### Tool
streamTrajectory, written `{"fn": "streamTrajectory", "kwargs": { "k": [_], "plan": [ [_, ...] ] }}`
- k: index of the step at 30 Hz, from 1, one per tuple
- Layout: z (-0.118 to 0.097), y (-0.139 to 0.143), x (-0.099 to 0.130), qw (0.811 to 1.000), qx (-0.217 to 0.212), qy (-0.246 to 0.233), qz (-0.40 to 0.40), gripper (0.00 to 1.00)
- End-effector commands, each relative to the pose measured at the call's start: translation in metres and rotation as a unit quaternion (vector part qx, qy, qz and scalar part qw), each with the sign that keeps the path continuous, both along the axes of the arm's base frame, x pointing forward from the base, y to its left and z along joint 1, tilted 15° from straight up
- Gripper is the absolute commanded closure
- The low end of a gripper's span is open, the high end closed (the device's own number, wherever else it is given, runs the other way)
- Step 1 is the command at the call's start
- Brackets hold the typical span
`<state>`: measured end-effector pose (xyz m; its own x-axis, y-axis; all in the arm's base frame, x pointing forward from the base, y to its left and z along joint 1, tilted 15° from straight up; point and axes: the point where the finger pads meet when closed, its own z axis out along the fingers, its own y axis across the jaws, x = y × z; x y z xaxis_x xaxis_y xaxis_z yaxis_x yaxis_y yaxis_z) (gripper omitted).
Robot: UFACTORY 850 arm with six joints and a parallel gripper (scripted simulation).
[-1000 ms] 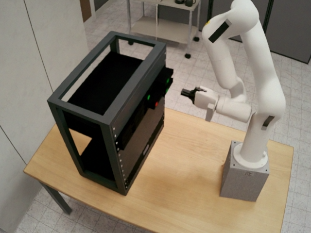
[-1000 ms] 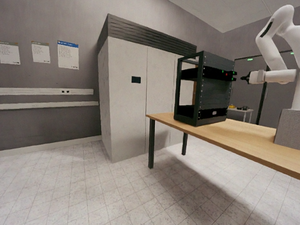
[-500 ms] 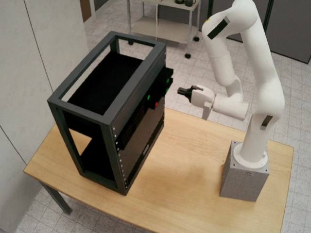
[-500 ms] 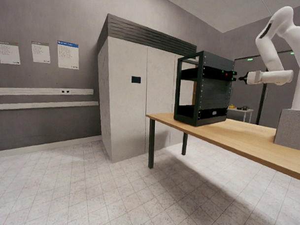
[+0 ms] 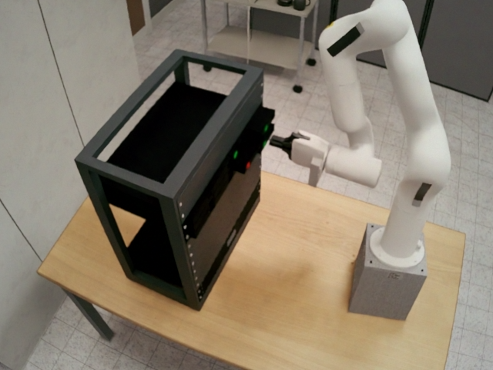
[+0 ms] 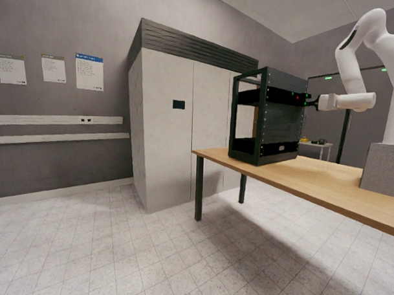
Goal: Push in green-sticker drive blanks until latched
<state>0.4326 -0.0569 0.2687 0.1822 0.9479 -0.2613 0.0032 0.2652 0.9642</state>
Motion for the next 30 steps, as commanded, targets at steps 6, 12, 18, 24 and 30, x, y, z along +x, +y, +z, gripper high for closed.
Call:
{"fn": "streamTrajectory", "kwargs": {
  "k": [6, 12, 18, 24, 30],
  "plan": [
    [0.0005, 0.0000, 0.0007, 1.000, 0.000, -0.001, 0.000, 1.00],
    [0.0006, -0.0009, 0.0028, 1.000, 0.000, -0.001, 0.000, 1.00],
    [0.0006, -0.0009, 0.0028, 1.000, 0.000, -0.001, 0.000, 1.00],
    [0.0006, -0.0009, 0.0028, 1.000, 0.000, -0.001, 0.000, 1.00],
    [0.0008, -0.0019, 0.0086, 1.000, 0.000, -0.001, 0.000, 1.00]
  ]
}}
